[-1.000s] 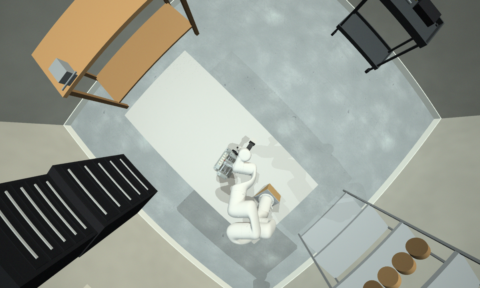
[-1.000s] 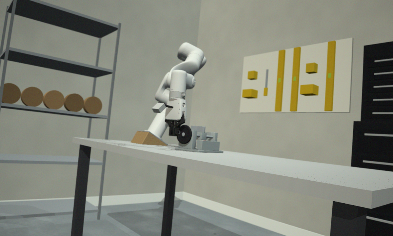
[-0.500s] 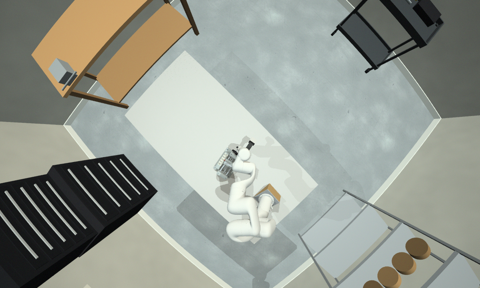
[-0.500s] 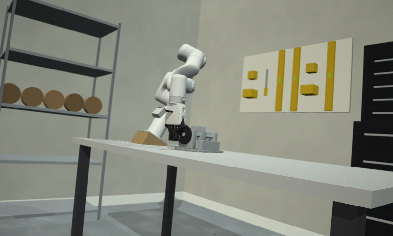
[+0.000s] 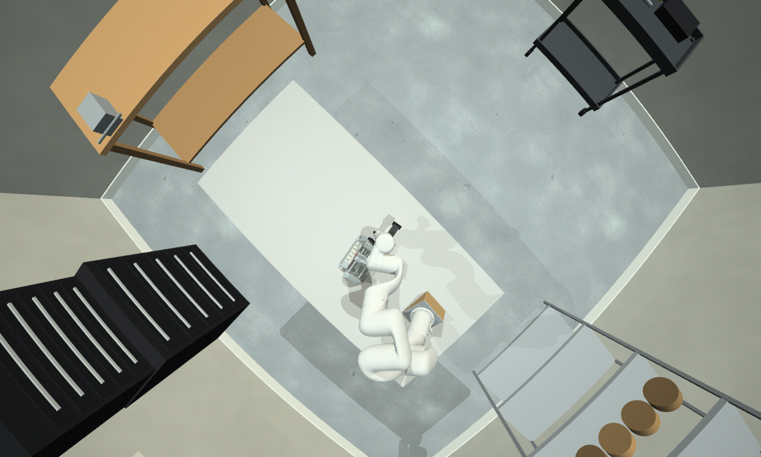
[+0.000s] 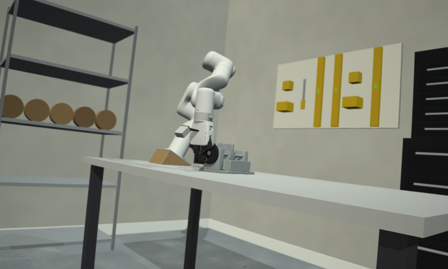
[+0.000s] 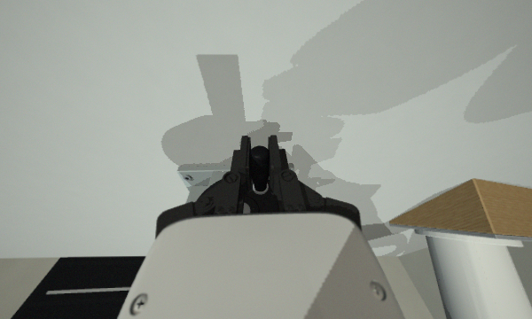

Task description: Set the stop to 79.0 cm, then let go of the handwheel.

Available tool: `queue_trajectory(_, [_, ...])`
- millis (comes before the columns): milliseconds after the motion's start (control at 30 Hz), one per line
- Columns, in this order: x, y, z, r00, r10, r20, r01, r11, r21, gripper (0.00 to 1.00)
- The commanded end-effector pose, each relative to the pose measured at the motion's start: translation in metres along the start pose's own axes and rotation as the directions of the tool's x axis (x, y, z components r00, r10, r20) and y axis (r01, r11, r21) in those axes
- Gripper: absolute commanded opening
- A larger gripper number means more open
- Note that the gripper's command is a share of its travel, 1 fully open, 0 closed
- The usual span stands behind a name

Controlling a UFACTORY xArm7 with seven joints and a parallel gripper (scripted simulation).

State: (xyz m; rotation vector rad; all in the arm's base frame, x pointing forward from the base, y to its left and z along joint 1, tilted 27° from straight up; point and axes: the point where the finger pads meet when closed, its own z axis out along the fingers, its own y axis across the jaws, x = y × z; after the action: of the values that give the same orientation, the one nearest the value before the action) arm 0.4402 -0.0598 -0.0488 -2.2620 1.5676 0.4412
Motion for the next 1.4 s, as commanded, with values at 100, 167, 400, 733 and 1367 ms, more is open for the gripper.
queue_trajectory(100, [0.001, -0.008, 0.002, 1.0, 0.001, -0.003, 0.0, 1.0, 0.002, 0.06])
queue_trajectory(167, [0.001, -0.009, 0.003, 1.0, 0.001, -0.003, 0.0, 1.0, 0.002, 0.06])
queue_trajectory(400, [0.001, -0.014, 0.004, 1.0, 0.001, -0.003, 0.0, 1.0, 0.002, 0.06])
queue_trajectory(733, [0.001, -0.02, 0.004, 1.0, 0.001, -0.003, 0.0, 1.0, 0.002, 0.06])
queue_trajectory(1367, [0.001, -0.027, 0.003, 1.0, 0.001, -0.003, 0.0, 1.0, 0.002, 0.06])
